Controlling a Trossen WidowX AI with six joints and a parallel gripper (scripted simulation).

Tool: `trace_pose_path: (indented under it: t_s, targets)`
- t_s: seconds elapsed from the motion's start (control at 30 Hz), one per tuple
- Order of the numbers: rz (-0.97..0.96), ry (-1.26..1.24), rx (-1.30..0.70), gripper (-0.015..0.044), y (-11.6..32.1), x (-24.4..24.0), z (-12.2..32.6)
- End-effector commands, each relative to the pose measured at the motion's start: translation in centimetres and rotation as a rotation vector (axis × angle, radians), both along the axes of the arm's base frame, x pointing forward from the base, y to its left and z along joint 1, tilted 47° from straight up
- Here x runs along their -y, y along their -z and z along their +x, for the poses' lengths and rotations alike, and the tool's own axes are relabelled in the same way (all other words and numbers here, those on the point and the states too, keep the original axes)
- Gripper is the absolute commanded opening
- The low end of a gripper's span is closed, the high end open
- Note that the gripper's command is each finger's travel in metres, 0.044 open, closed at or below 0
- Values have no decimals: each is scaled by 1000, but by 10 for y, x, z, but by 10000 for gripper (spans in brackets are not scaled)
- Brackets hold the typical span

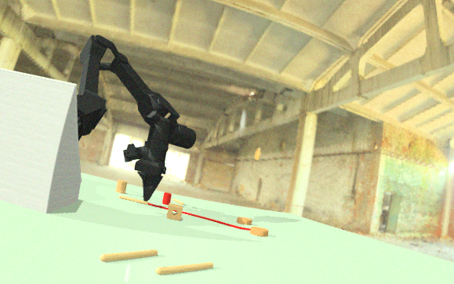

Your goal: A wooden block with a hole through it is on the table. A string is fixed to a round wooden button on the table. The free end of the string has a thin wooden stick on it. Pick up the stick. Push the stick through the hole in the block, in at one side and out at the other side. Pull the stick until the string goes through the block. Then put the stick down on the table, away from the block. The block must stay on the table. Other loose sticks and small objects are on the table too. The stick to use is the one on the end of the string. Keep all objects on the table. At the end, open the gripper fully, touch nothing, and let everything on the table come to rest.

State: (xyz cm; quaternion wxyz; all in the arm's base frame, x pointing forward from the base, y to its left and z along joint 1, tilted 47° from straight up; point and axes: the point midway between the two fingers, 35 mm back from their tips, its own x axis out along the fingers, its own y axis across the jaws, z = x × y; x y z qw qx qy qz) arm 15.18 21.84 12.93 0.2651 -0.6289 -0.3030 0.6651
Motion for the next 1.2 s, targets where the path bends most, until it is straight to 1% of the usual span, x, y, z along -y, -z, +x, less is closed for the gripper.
trace_pose_path:
  t_s: [0.0, 0.43, 0.6, 1.17]
  targets:
    - [-5, 4, -9, 125, 7, -3, -3]
    - [-4, 4, -10, 125, 8, -5, -3]
    - [0, 0, -6, 0, 7, -5, -3]
    - [-4, -1, -5, 0, 0, 3, 0]
